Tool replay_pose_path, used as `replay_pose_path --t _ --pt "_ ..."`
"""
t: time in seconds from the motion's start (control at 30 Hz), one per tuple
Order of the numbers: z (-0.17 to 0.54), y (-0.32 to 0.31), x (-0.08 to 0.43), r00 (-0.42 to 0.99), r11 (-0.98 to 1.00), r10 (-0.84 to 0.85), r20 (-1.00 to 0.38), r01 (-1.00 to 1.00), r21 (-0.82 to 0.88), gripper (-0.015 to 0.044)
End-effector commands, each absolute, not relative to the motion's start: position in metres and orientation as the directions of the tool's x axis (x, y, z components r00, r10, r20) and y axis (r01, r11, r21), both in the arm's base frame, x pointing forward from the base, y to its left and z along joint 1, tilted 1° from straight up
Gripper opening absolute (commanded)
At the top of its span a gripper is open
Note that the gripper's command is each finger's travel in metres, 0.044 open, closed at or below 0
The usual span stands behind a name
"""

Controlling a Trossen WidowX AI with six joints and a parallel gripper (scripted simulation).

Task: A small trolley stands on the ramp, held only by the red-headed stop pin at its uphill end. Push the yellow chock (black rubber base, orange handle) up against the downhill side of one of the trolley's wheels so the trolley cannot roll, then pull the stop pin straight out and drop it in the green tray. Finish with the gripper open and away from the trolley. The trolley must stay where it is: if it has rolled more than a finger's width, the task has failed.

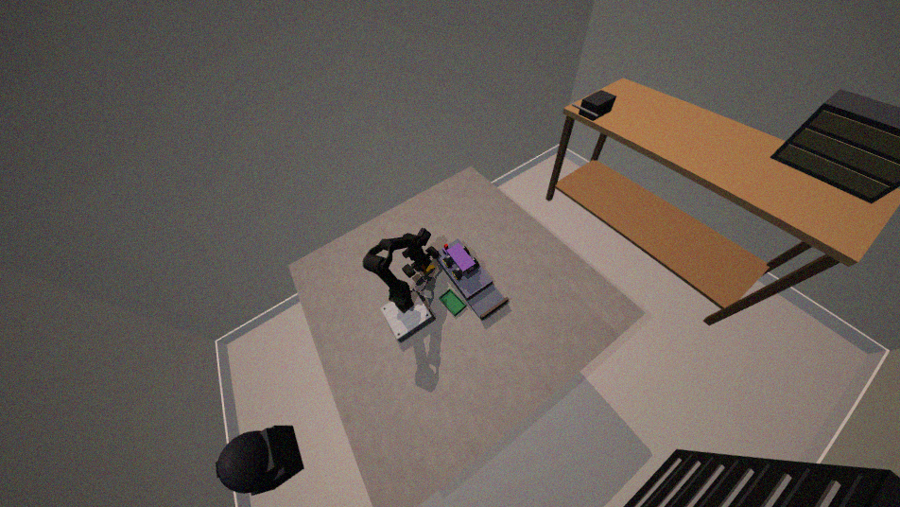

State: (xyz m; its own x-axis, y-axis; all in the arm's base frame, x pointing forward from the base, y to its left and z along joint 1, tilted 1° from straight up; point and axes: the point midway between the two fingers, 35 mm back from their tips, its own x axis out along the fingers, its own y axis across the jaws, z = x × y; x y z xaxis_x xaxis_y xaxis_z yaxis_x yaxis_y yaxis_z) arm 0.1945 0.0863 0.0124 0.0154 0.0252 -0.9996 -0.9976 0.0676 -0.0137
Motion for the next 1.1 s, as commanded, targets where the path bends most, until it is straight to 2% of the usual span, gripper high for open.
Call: replay_pose_path --t 0.0,1.07 --pt "0.02 0.086 0.195 0.014 0.069 0.026 -1.0 -0.998 -0.012 0.0" --pt "0.128 0.082 0.192 0.01 0.071 0.026 -1.0 -0.997 -0.008 0.0"
